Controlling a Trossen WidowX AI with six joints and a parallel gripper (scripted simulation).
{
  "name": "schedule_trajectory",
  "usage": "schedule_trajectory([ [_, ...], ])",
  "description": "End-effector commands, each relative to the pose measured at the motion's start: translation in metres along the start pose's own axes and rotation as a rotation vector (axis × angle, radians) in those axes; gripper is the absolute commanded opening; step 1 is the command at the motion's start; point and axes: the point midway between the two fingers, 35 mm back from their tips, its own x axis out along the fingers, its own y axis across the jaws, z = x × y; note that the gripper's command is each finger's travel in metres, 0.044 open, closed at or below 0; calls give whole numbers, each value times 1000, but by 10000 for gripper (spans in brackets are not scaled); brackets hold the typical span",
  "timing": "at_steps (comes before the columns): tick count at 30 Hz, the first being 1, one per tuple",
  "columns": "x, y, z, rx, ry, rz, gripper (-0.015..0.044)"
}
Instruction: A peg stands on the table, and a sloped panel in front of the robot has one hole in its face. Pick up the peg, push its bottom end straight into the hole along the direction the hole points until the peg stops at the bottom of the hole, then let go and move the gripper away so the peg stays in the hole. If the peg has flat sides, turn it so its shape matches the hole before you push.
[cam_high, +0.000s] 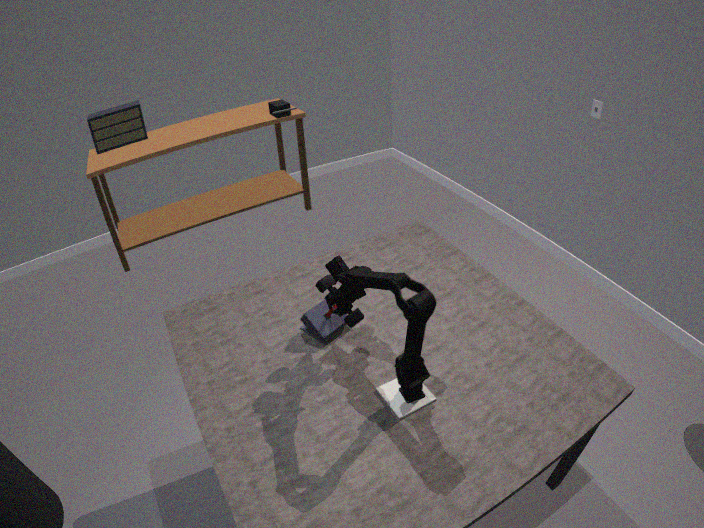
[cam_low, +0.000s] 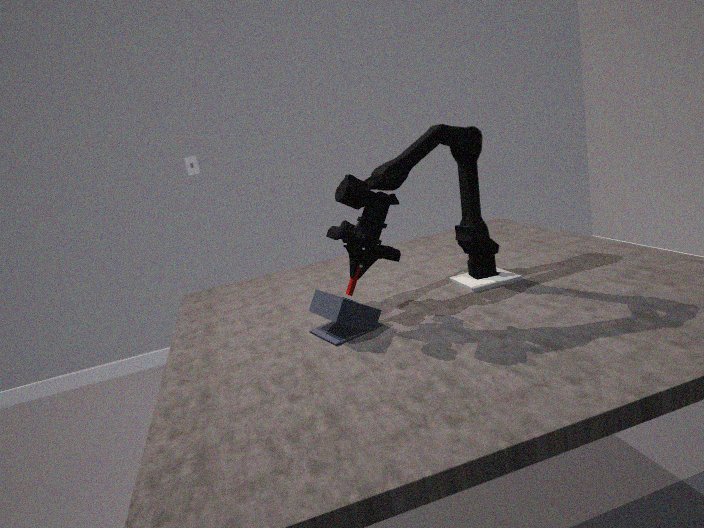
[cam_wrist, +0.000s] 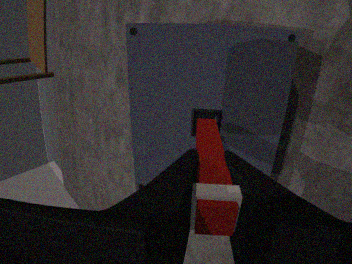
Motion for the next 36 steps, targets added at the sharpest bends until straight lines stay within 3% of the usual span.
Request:
schedule_trajectory([
  [1,0,0,0,0,0,0,0],
  [36,22,-1,-1,0,0,1,0],
])
